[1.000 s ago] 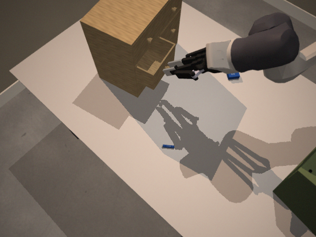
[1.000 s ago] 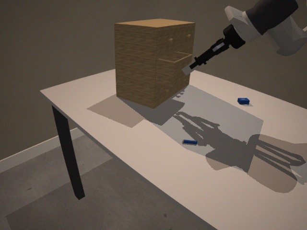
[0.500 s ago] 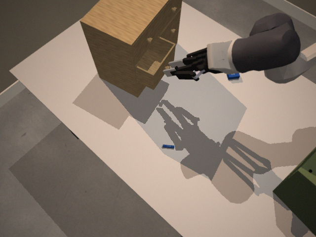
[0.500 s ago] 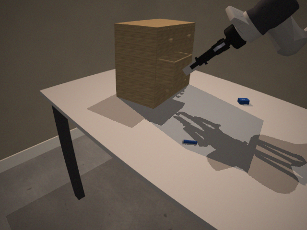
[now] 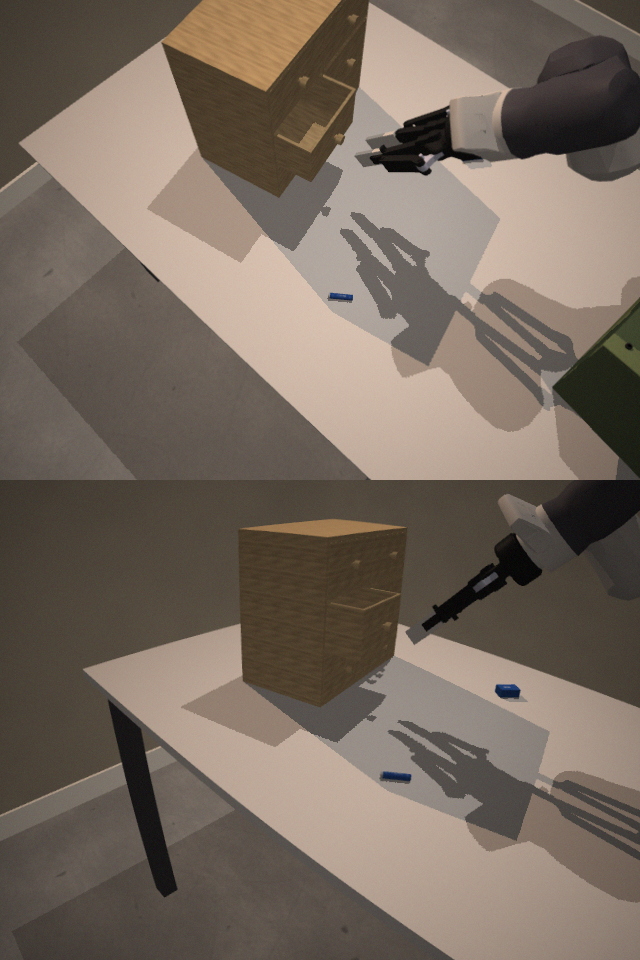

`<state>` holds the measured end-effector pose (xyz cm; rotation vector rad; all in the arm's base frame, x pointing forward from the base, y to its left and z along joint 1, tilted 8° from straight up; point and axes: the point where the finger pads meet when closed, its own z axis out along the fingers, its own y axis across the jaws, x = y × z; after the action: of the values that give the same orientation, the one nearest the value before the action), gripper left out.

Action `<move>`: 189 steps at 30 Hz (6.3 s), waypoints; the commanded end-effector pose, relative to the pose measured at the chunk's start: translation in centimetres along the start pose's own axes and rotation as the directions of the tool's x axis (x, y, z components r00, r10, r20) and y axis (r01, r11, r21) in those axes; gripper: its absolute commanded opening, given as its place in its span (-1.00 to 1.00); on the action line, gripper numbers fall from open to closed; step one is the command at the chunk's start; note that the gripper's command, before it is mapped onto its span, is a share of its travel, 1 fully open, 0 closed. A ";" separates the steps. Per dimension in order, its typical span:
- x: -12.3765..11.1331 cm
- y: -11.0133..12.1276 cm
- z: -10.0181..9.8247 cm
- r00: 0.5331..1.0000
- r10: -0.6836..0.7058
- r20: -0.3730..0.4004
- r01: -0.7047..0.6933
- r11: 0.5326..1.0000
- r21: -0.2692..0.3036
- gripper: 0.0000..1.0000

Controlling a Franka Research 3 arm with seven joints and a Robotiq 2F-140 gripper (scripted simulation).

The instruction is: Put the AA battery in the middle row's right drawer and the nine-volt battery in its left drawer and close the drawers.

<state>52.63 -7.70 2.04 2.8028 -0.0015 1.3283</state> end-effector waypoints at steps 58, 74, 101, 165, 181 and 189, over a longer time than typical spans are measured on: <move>-0.7 -0.1 -14.6 0.819 -0.013 0.573 0.016 1.000 0.000 -0.60; -0.8 -0.1 -17.3 0.728 -0.012 0.685 0.016 1.000 0.000 -0.60; -0.8 -0.1 -17.3 0.728 -0.012 0.685 0.016 1.000 0.000 -0.60; -8.9 12.5 -6.1 -0.204 0.972 -0.120 -0.698 -0.230 -0.679 -0.60; -11.2 16.4 -5.2 -0.403 0.846 -0.349 -0.605 -0.532 -0.592 -0.60; -11.9 17.8 -5.1 -0.459 0.785 -0.416 -0.564 -0.619 -0.547 -0.60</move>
<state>40.46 -24.83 -3.39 1.5752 -2.8180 0.1102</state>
